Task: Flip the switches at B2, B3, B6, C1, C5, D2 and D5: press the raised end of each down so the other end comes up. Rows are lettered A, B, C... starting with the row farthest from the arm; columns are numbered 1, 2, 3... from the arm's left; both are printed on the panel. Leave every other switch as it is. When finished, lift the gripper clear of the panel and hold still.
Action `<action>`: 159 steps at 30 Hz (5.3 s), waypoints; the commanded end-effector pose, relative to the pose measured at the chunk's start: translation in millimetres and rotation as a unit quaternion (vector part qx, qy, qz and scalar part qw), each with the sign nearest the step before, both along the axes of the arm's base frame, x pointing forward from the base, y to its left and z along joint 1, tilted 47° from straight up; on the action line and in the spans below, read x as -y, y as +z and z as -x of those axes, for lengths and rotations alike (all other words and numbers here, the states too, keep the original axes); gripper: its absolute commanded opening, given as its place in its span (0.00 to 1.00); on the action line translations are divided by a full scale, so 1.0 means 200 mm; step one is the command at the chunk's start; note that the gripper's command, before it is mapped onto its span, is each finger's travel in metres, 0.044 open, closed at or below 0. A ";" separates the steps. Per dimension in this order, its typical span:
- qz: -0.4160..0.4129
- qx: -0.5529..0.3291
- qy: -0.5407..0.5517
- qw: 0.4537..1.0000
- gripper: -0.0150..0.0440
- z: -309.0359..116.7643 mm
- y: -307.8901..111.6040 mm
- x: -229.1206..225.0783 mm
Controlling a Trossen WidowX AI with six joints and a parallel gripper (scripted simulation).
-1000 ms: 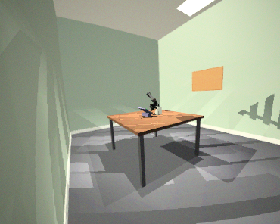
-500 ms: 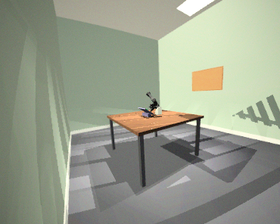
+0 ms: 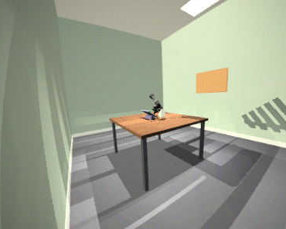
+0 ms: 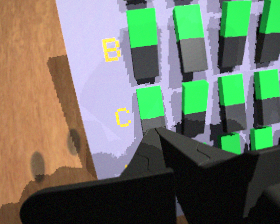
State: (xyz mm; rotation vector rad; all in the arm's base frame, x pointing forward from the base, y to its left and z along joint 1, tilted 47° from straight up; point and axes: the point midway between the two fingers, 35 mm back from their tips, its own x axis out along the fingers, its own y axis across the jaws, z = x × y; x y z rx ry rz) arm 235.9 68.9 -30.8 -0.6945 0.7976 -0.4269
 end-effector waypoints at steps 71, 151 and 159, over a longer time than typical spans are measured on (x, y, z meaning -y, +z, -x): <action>0.004 -0.019 -0.017 1.000 0.25 0.01 0.46 0.27; 0.001 -0.018 -0.010 1.000 0.25 0.11 0.52 0.16; 0.004 -0.012 -0.008 1.000 0.25 0.15 0.57 0.13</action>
